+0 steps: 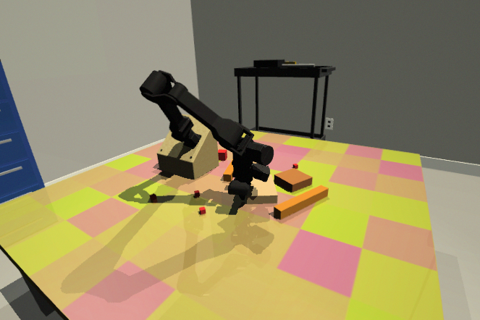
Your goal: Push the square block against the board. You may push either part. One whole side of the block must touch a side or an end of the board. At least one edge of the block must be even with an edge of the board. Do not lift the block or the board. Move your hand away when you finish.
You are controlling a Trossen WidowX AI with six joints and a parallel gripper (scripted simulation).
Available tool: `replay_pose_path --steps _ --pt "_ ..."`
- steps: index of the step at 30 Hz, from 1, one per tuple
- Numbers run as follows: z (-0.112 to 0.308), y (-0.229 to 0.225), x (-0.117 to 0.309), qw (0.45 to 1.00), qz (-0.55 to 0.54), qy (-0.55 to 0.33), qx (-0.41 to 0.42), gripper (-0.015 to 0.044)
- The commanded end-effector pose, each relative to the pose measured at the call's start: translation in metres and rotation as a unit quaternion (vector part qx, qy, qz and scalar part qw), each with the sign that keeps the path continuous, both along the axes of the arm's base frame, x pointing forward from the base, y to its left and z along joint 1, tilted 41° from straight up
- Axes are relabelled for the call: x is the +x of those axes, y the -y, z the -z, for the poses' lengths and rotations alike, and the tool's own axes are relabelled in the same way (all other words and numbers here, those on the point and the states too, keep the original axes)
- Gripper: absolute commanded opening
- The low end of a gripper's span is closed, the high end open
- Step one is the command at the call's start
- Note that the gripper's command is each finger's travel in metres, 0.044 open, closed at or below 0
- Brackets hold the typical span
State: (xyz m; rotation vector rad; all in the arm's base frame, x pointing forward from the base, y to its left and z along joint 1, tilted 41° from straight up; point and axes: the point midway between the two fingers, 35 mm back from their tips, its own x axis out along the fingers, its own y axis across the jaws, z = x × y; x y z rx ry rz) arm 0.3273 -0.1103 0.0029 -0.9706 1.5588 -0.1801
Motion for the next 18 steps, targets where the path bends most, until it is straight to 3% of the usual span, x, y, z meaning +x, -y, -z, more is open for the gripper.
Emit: replay_pose_path --steps 1,18 --pt "0.002 -0.004 0.006 1.000 0.000 0.003 0.002 0.0000" --pt "0.008 -0.012 0.020 1.000 0.000 0.003 0.003 0.0000"
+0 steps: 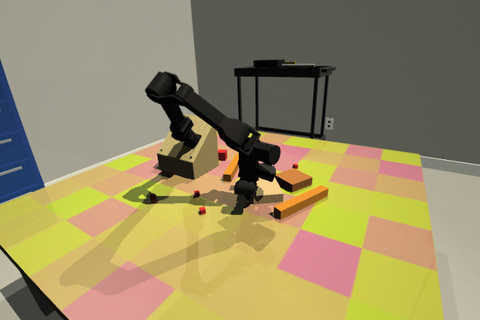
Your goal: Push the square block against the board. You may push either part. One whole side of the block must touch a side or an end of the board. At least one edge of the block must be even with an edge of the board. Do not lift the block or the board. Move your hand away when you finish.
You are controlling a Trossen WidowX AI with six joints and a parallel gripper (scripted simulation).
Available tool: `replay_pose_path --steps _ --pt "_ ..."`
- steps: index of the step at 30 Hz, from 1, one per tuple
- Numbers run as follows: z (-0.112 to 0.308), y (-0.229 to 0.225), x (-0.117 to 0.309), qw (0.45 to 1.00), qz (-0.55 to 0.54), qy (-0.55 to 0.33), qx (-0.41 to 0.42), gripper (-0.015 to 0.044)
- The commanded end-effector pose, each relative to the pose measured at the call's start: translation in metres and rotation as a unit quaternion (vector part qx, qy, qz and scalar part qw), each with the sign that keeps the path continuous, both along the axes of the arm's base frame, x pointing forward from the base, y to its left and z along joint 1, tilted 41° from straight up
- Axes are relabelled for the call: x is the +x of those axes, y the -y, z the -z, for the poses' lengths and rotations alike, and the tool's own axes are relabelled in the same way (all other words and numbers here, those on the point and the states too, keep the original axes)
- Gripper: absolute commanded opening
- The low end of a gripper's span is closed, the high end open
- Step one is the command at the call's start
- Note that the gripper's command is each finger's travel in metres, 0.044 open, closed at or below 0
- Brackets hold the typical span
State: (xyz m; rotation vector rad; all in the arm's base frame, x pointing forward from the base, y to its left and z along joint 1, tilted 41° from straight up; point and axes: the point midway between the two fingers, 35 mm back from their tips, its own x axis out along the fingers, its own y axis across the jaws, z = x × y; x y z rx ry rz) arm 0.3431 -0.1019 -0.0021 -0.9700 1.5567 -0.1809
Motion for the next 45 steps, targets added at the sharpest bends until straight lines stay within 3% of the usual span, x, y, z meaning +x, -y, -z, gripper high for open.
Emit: replay_pose_path --steps 1,45 --pt "0.003 -0.004 0.005 1.000 0.000 0.002 0.003 0.0000" --pt "0.015 -0.021 0.029 1.000 0.000 0.003 0.003 0.0000"
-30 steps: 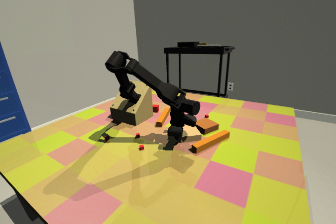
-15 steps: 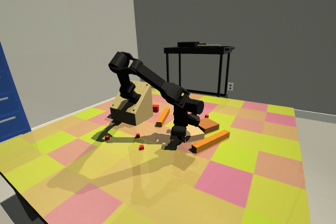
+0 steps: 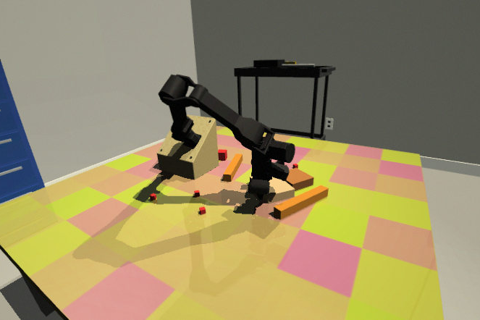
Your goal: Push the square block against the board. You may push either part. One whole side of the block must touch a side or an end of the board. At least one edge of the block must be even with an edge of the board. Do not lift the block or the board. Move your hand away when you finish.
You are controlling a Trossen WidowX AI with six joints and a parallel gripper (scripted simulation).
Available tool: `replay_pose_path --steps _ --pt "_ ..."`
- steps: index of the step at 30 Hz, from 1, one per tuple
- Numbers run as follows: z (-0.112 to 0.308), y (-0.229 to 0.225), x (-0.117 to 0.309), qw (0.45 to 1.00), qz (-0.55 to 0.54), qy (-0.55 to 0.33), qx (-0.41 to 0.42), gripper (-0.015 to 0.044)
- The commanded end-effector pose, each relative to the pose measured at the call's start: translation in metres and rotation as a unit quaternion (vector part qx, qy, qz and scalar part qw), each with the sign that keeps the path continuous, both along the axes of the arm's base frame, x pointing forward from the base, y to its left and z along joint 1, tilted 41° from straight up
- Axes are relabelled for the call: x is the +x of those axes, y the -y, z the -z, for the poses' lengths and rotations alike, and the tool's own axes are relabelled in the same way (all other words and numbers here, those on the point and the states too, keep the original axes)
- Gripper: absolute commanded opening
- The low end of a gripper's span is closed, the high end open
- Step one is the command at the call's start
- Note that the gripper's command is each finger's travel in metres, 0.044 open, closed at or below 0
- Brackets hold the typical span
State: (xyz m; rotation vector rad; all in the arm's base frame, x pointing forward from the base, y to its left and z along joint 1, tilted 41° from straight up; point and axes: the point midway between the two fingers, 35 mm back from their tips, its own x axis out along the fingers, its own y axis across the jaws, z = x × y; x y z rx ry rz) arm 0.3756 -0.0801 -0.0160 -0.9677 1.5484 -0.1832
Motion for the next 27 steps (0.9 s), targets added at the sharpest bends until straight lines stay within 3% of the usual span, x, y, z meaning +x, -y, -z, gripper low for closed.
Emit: replay_pose_path --steps 1,27 --pt "0.000 0.002 -0.005 1.000 0.000 -0.002 0.003 0.0000" --pt "-0.011 0.021 -0.041 1.000 0.000 -0.003 0.001 0.0000"
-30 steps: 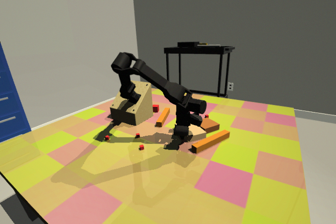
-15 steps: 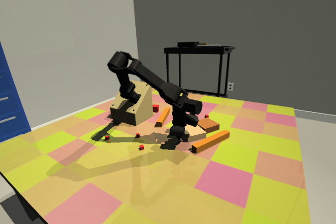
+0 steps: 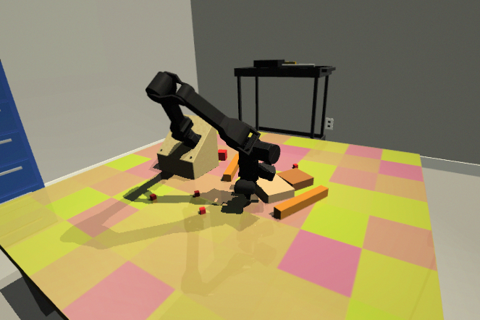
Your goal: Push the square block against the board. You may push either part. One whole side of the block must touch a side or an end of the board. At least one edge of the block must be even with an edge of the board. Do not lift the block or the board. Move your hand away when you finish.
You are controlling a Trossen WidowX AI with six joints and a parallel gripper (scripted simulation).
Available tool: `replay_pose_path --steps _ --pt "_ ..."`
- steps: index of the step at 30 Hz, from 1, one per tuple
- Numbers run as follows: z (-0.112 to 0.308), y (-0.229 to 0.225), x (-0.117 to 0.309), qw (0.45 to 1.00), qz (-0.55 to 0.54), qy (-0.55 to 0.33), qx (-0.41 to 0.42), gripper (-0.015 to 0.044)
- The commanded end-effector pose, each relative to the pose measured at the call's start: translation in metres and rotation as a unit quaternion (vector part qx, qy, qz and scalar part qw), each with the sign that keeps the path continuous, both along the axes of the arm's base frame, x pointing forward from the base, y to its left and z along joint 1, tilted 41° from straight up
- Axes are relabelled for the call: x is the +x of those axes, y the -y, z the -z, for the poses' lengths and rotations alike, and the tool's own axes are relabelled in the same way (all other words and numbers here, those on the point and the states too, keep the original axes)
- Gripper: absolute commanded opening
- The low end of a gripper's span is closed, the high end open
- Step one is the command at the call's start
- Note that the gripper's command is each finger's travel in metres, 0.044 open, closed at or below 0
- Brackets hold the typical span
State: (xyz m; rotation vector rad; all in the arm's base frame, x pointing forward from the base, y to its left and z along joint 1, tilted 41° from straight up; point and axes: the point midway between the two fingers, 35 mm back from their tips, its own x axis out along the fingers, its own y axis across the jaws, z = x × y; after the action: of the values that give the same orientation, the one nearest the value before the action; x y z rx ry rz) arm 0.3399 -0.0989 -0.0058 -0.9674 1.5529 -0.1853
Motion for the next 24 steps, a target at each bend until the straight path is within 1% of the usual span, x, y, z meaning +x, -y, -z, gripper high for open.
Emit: replay_pose_path --steps 1,4,6,13,24 --pt "-0.002 -0.002 0.000 1.000 0.000 0.000 0.000 0.0000" --pt "-0.032 -0.028 -0.003 1.000 -0.001 -0.001 0.003 0.0000" --pt "-0.041 -0.036 -0.005 1.000 -0.001 -0.001 0.003 0.0000" --pt "-0.039 -0.039 -0.006 1.000 0.007 0.006 0.005 0.0000" --pt "-0.003 -0.078 -0.027 0.982 0.142 0.123 0.027 0.0000"
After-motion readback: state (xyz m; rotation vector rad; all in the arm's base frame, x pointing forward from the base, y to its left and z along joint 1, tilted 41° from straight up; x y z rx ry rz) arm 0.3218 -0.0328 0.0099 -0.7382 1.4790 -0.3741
